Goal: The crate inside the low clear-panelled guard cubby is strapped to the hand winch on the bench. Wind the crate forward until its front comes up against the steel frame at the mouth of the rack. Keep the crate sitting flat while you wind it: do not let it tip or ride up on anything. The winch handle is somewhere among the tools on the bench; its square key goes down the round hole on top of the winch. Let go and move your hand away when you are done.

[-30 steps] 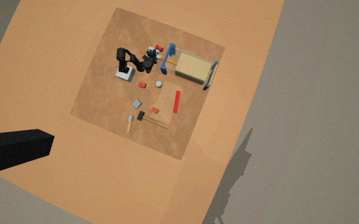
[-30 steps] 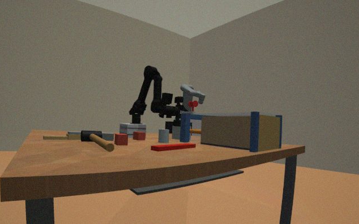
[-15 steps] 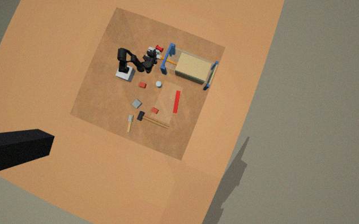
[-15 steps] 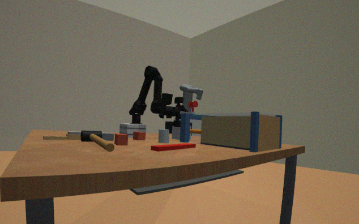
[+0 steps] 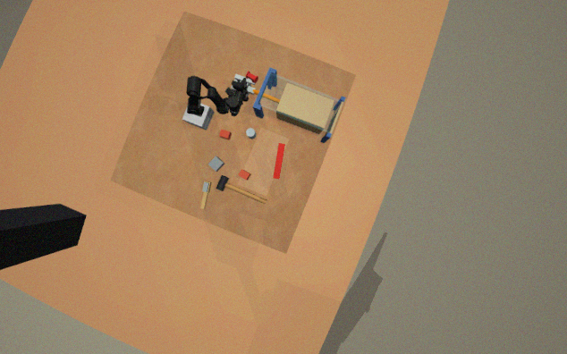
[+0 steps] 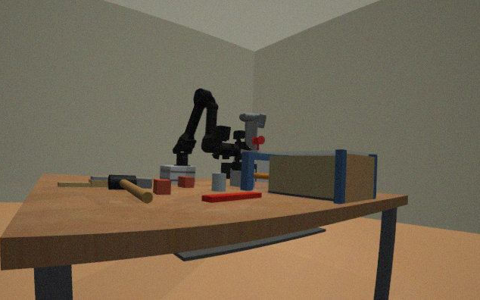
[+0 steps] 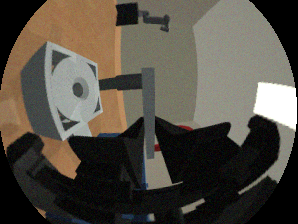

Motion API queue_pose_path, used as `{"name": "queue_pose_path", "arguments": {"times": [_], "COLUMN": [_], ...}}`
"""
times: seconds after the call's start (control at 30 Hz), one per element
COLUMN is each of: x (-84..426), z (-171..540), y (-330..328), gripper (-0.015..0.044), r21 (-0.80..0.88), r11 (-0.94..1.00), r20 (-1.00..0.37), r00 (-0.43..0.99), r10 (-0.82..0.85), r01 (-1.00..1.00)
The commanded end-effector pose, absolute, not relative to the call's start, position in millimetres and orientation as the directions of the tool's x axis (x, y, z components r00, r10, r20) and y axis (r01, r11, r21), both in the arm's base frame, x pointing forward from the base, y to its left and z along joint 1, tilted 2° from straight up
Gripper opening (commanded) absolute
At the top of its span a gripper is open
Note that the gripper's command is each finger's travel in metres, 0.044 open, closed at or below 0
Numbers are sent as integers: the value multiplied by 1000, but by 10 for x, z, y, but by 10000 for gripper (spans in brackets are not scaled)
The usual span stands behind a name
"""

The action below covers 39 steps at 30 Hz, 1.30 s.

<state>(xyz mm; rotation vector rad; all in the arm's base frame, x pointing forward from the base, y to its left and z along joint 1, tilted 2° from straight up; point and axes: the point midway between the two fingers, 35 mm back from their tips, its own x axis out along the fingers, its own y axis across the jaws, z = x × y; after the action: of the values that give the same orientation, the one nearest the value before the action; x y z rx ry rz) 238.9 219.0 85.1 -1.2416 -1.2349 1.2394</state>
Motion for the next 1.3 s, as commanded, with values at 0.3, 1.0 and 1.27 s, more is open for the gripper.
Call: {"name": "queue_pose_path", "arguments": {"times": [0.3,1.0,1.27], "x": [2395,2395,2396], "z": [831,804,786], "y": [2195,2195,2195], "gripper": [0,0,0], "r21": [-999,-999,-999], "r11": [-31,-31,-31], "r20": [-32,-32,-32], "r00": [-27,-27,-27], "r10": [999,999,999], "r01": [30,30,30]}}
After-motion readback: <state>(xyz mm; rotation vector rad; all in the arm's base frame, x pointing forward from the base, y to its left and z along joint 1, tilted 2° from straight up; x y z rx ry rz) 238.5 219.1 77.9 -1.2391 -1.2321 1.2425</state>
